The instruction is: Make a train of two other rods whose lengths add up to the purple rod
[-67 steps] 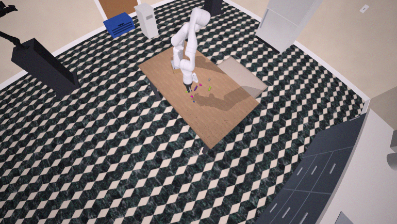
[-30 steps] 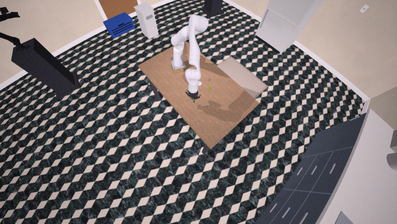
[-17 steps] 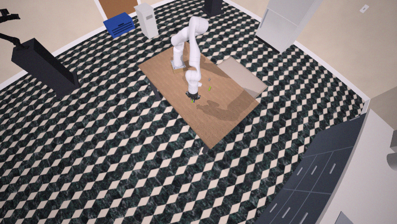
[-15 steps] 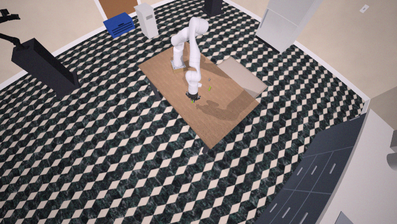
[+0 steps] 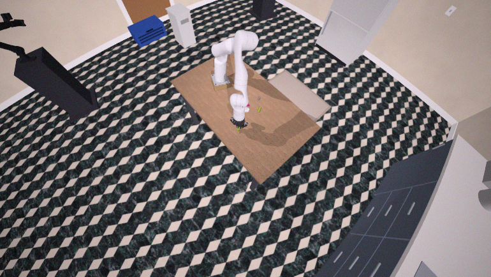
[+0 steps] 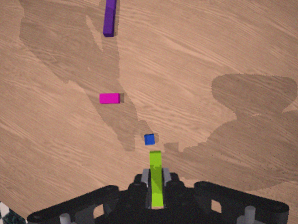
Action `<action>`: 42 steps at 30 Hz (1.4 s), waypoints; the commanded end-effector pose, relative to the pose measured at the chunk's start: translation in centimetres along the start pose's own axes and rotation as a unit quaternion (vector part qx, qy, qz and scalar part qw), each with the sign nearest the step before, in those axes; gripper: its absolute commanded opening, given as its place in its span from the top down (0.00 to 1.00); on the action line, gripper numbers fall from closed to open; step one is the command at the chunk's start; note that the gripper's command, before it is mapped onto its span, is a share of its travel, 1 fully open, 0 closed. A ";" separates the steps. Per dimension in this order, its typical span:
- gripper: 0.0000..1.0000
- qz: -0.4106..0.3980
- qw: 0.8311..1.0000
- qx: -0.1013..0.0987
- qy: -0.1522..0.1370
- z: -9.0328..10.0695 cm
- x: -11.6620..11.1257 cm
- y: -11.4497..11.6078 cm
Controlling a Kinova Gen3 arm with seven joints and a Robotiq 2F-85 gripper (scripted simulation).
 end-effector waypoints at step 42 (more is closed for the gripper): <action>0.95 0.000 1.000 -0.001 0.003 -1.8 0.0 -0.3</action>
Point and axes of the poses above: the point where the finger pads meet when closed, its own z axis back along the fingers, its own y axis across the jaws, x = y × z, the point moved 5 cm from there along z, back along the fingers, and after that the axes turned 1 degree about z, right-handed, at the moved point
